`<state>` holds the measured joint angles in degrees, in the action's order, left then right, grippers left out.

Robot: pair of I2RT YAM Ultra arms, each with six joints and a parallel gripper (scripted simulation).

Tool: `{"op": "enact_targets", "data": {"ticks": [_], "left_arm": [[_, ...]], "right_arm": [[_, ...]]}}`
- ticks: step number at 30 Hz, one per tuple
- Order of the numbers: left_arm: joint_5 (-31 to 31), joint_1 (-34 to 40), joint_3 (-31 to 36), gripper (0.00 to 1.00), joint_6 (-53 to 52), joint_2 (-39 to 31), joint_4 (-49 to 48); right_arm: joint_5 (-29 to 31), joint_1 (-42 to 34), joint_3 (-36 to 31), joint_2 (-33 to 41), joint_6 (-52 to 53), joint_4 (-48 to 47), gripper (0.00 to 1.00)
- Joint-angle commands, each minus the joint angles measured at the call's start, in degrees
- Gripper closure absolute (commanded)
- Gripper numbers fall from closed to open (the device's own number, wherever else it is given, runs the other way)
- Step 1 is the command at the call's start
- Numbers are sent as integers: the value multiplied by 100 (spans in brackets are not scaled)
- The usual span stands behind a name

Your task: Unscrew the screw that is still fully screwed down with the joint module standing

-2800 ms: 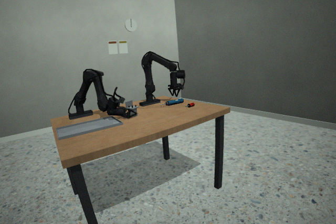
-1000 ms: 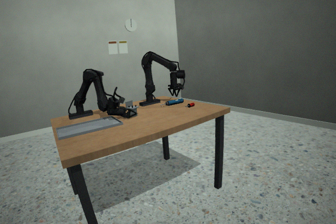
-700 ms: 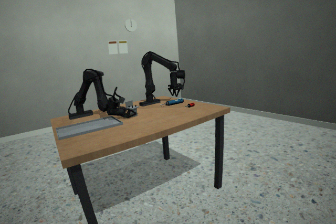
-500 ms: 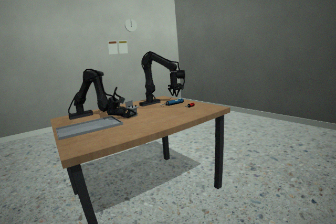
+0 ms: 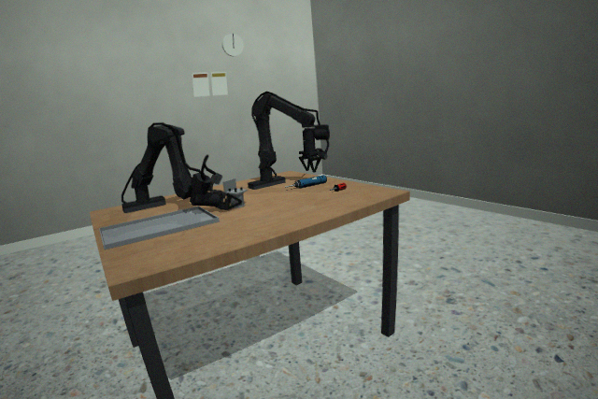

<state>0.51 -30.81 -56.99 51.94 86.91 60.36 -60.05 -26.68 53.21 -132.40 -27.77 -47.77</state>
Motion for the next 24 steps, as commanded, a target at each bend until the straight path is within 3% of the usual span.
{"op": "enact_targets", "data": {"ticks": [1,24], "left_arm": [[-51,5,-45,35,42,-43,-5],[-51,5,-45,35,42,-43,-5]], "right_arm": [[-69,72,-12,188,31,-21,37],[-46,73,-12,188,32,-21,40]]}}
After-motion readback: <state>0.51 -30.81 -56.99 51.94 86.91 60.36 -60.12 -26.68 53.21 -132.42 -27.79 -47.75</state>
